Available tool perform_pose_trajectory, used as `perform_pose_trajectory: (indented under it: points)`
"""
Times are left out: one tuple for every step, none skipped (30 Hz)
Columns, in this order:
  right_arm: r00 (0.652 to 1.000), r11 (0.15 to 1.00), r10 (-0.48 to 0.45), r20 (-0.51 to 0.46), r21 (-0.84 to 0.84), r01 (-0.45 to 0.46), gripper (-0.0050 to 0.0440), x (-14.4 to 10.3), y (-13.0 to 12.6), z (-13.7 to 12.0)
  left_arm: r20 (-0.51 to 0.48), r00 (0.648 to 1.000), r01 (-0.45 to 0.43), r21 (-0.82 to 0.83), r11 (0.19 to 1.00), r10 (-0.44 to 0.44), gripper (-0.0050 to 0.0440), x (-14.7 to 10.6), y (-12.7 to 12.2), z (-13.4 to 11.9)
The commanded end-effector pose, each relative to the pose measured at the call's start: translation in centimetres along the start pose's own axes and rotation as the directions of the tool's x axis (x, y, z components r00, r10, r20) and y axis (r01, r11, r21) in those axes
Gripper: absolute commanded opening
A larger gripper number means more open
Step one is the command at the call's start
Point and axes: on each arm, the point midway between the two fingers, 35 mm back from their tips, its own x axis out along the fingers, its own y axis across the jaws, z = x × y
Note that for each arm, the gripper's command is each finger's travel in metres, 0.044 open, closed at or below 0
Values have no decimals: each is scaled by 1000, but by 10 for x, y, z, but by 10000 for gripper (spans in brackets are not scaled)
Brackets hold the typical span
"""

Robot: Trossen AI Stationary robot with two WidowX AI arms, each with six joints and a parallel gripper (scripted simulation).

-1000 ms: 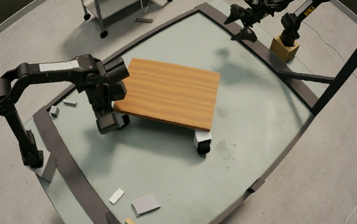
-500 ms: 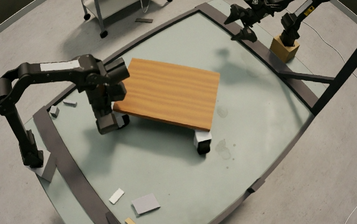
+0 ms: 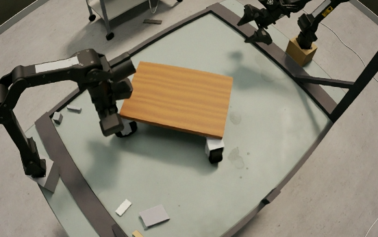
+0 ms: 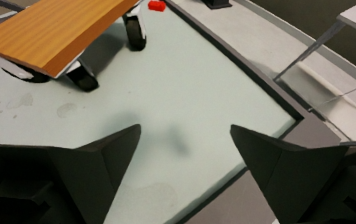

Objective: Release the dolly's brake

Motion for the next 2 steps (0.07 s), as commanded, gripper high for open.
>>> perform_pose_trajectory:
  points:
    - [1000,1000,-2,10,-5,2,440,-1,0,4,5,1000,-1,0,1000,1,-50,-1,0,0]
    - [1000,1000,-2,10,-5,2,440,-1,0,4,5,1000,-1,0,1000,1,-50,-1,0,0]
